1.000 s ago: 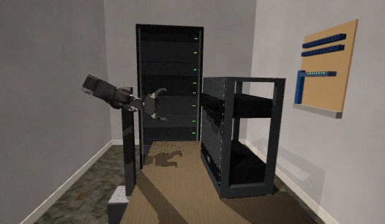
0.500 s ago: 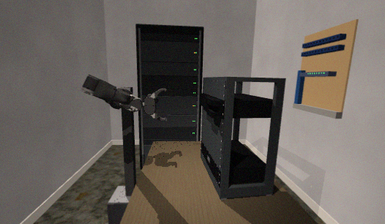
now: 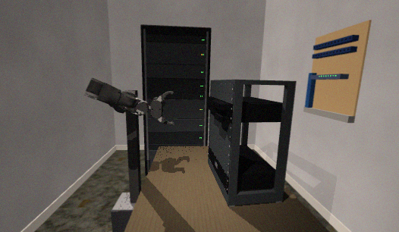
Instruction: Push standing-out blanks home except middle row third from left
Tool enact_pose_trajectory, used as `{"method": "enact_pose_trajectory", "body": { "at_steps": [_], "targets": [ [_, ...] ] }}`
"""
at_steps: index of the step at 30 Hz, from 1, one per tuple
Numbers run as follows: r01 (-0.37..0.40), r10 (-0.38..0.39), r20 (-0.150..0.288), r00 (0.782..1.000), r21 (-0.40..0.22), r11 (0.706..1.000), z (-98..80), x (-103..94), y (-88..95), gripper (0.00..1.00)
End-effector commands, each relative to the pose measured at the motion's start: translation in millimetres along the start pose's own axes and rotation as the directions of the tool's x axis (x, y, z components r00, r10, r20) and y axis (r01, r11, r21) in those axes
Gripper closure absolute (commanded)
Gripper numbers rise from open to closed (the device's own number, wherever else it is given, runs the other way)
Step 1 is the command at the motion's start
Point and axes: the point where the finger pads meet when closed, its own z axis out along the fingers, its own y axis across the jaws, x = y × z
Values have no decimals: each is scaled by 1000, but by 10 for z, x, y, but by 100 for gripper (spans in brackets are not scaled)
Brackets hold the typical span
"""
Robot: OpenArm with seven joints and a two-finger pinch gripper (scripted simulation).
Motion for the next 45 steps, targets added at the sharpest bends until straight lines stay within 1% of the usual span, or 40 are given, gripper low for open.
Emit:
{"method": "enact_pose_trajectory", "body": {
  "at_steps": [1, 4, 7, 9, 17, 19, 20, 23, 30, 45],
  "targets": [
    [6, -6, 3, 1000, 8, 1000, 32, -12, 7, 0],
    [6, -6, 3, 1000, 8, 1000, 136, -36, 49, 0],
    [6, -6, 3, 1000, 8, 1000, 278, -69, 107, 0],
    [6, -6, 3, 1000, 8, 1000, 278, -69, 107, 0],
    [6, -6, 3, 1000, 8, 1000, 729, -172, 291, 0],
    [5, -5, 2, 1000, 9, 1000, 821, -200, 330, 0],
    [5, -5, 2, 1000, -2, 1000, 864, -209, 366, 0],
    [4, -4, 5, 1000, -2, 1000, 961, -238, 406, 0],
    [4, -4, 6, 1000, -2, 1000, 1025, -253, 432, 0],
    [4, -4, 6, 1000, -2, 1000, 1026, -252, 433, 0]
  ]
}}
